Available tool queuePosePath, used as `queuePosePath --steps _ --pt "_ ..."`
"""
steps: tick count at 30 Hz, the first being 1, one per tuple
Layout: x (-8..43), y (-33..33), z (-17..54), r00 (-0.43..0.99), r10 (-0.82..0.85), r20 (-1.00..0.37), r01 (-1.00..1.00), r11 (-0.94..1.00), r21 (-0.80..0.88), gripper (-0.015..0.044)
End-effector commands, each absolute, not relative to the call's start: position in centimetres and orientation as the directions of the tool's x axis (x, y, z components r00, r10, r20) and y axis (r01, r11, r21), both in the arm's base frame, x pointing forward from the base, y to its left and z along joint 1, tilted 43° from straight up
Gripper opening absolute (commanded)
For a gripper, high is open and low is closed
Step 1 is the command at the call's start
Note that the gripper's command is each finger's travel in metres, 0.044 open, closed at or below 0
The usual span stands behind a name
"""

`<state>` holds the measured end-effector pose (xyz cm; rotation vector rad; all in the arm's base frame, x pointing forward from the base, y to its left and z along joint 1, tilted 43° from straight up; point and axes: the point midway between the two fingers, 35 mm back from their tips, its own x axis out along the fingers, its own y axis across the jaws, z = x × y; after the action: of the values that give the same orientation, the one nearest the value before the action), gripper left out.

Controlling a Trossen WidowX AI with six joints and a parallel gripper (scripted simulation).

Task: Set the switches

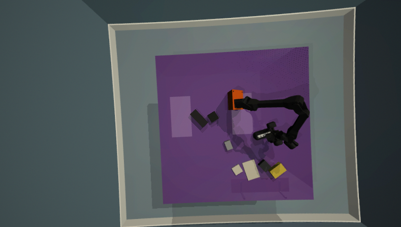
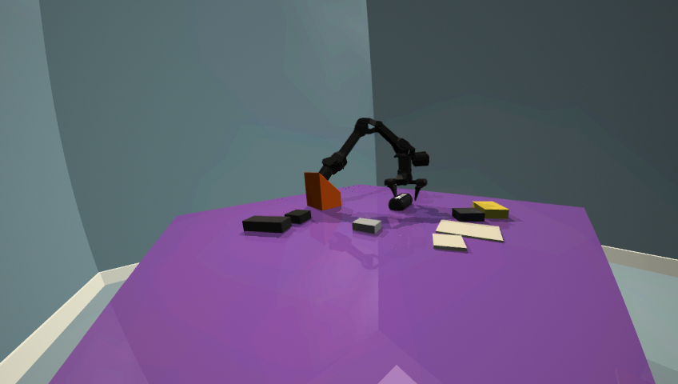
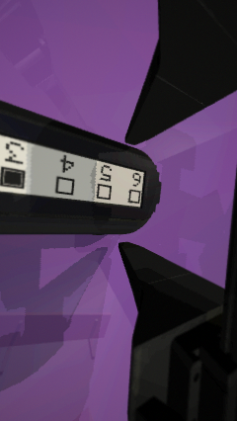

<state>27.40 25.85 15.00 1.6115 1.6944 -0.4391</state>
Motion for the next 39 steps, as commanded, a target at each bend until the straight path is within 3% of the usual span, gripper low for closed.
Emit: queuePosePath --steps 1,7,25,28,33,39 --pt "27.5 25.6 14.9 0.067 0.703 -0.708 0.959 0.151 0.241 0.044" --pt "28.7 19.0 13.8 0.066 0.699 -0.712 0.959 0.153 0.239 0.044" --pt "28.7 18.8 13.8 0.067 0.7 -0.711 0.959 0.152 0.239 0.044" --pt "28.8 18.8 13.9 0.052 0.696 -0.716 0.975 0.119 0.187 0.0361" --pt "29.5 18.5 14.9 -0.053 0.672 -0.739 0.969 -0.143 -0.2 0.023" --pt "30.1 18.0 16.4 -0.187 0.647 -0.739 0.675 -0.462 -0.575 0.0072"
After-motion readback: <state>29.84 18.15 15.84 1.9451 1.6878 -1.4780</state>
